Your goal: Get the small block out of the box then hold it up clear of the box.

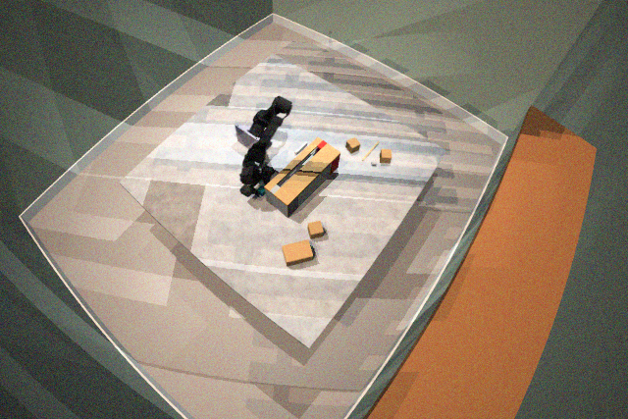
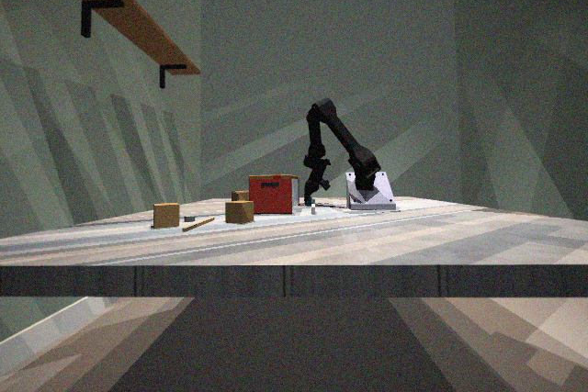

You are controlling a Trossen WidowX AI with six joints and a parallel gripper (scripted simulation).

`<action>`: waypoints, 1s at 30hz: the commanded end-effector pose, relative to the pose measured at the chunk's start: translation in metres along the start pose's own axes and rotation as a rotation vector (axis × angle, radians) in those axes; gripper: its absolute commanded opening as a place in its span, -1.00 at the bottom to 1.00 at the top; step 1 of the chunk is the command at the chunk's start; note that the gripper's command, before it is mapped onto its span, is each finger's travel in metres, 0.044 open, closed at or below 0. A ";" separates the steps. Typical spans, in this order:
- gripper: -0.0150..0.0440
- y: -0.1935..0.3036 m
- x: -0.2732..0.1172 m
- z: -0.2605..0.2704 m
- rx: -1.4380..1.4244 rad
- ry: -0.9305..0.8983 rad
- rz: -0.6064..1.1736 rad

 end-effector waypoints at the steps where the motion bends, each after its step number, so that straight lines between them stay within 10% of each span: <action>1: 0.30 -0.003 0.004 0.000 0.010 0.009 0.000; 12: -0.48 -0.001 0.001 0.000 0.010 0.008 0.000; 30: -0.49 0.027 -0.062 -0.010 0.039 -0.012 0.005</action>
Point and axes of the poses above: the point midway between the two fingers, 35 mm back from their tips, its own x axis out along the fingers, its own z axis across the jaws, y = z × x, the point moved 4 cm from there along -x, back along the fingers, and after that the axes turned 11 degrees about x, right-handed, at the moved point
